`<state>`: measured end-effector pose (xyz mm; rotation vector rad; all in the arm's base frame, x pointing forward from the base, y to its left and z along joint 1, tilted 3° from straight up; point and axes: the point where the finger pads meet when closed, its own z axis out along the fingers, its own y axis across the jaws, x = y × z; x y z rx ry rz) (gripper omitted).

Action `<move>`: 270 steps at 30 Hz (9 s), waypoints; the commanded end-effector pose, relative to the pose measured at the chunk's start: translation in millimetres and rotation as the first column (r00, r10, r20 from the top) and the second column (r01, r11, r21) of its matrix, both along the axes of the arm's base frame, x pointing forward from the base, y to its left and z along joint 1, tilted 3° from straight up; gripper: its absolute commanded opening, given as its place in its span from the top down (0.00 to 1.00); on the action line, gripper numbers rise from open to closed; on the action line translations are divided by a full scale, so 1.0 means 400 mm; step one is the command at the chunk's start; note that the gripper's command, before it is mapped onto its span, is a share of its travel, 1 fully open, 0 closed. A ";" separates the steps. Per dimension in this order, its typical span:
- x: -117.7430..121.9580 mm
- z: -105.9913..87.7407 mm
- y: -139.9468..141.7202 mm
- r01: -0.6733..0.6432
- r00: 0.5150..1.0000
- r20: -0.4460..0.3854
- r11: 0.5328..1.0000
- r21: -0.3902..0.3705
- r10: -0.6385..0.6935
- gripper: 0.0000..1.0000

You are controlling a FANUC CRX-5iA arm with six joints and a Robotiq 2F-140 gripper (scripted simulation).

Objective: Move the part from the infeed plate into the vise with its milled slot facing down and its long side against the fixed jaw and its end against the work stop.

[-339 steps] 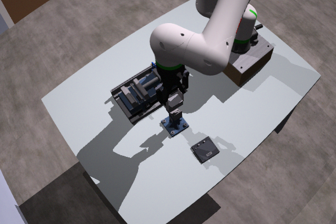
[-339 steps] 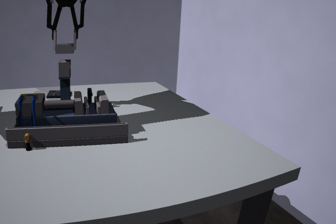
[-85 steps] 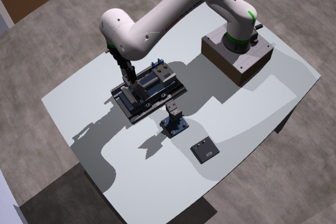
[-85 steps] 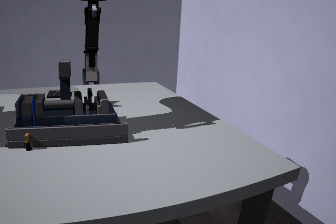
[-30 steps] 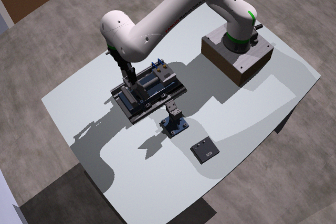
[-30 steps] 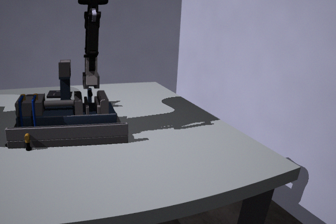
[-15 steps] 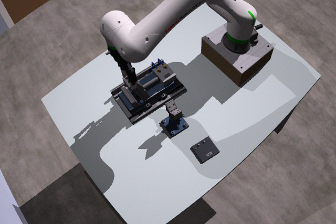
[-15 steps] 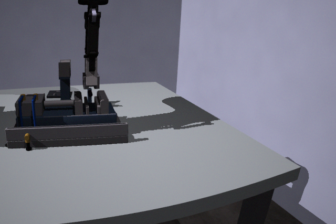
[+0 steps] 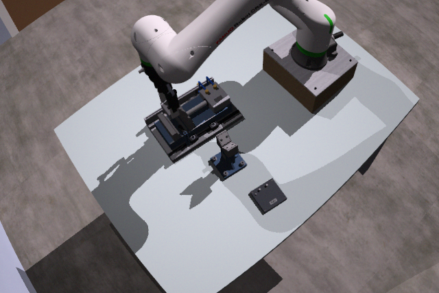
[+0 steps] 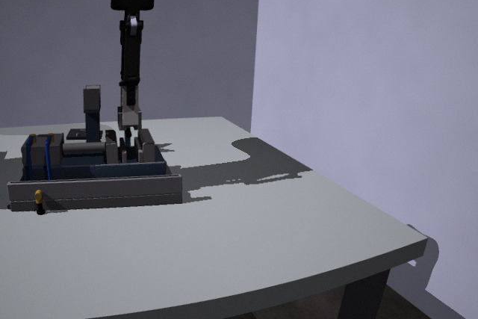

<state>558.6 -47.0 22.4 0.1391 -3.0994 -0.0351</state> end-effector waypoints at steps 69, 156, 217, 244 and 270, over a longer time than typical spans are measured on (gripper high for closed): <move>-0.001 -0.043 0.001 0.000 1.000 0.000 1.000 0.000 0.000 1.00; -0.003 -0.088 0.002 0.000 1.000 0.000 1.000 0.000 0.000 1.00; -0.003 -0.091 0.002 0.000 1.000 0.000 1.000 0.000 0.000 1.00; 0.001 -0.091 0.002 0.000 1.000 0.000 1.000 0.000 0.000 1.00; 0.002 -0.091 0.002 0.000 1.000 0.000 1.000 0.000 0.000 1.00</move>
